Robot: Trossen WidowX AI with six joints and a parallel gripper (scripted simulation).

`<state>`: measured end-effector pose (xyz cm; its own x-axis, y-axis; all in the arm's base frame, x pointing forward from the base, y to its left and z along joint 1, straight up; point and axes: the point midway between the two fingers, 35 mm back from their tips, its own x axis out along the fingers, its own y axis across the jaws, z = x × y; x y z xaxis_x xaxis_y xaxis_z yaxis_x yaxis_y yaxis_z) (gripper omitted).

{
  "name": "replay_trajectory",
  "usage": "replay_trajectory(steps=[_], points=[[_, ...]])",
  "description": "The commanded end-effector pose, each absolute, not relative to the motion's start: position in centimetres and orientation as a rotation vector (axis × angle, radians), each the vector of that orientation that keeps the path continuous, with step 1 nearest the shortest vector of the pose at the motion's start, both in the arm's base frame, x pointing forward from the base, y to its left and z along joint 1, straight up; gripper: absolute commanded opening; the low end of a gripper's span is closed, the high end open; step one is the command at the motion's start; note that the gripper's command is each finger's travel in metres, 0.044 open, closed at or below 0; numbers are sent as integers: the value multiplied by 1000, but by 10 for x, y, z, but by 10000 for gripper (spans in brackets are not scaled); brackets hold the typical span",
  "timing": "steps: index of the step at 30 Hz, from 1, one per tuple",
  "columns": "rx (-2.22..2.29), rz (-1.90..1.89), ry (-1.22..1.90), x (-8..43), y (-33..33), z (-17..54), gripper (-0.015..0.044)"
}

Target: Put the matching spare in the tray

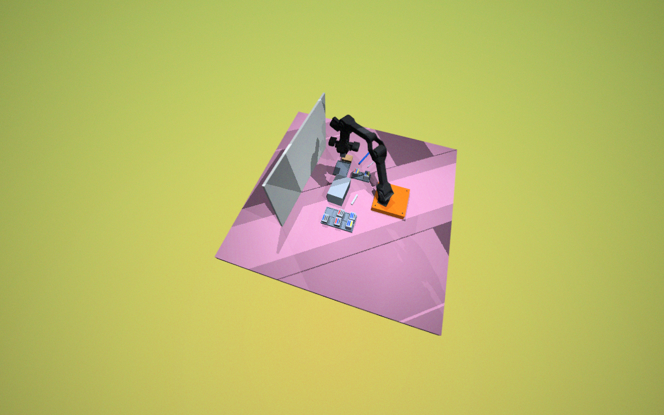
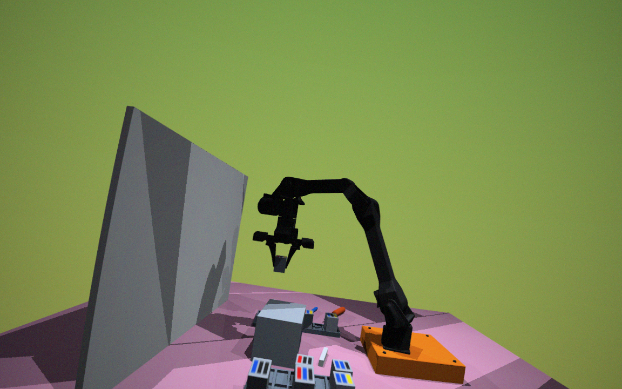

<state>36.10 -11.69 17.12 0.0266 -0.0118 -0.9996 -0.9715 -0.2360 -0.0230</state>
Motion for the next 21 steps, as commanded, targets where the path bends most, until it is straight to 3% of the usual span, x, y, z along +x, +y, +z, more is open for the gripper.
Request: replay_trajectory(steps=[1, 21], points=[[-1417, 1358, 1070, 363, -117, 171, 0], [-1417, 1357, 1070, 367, -118, 156, 0]])
